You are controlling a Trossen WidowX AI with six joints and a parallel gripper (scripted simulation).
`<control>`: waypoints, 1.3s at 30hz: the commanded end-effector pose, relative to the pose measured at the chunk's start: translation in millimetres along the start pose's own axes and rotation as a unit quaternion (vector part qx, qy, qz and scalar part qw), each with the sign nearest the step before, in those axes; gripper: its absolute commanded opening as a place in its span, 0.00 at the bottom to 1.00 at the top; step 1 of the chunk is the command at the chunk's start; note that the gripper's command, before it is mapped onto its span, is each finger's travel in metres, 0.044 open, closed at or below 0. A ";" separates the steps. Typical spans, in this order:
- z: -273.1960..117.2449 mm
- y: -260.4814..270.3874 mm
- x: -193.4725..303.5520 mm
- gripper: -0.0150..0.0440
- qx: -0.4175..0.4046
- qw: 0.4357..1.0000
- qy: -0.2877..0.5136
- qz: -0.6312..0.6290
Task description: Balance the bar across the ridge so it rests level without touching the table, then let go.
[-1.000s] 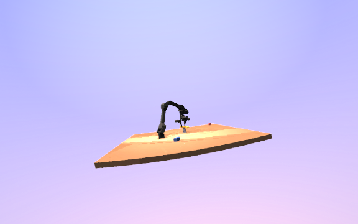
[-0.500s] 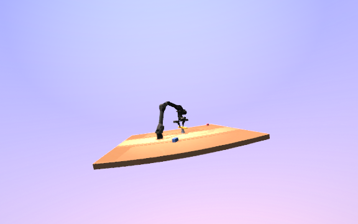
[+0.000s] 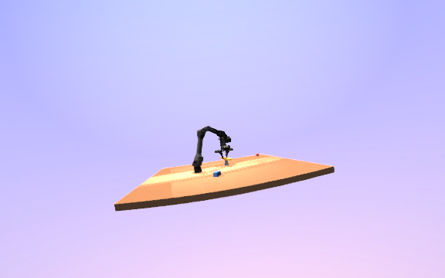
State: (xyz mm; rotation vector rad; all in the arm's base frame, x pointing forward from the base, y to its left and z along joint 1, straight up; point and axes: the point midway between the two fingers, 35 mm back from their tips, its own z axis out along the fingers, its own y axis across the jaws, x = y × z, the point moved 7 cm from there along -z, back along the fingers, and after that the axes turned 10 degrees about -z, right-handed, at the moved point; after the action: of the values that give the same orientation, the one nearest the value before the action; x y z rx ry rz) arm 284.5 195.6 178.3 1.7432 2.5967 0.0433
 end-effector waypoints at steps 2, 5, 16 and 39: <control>0.1 0.0 0.0 0.57 0.000 1.000 0.000 0.000; 0.1 0.0 0.0 0.57 0.000 1.000 0.000 0.000; 0.1 0.0 0.0 0.70 0.000 1.000 0.000 0.000; -99.8 -0.3 -0.3 1.00 -0.003 1.000 0.001 0.000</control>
State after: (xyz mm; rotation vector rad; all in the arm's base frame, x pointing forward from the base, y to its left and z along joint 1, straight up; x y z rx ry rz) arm 283.9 195.2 268.4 1.7399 2.5907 0.0683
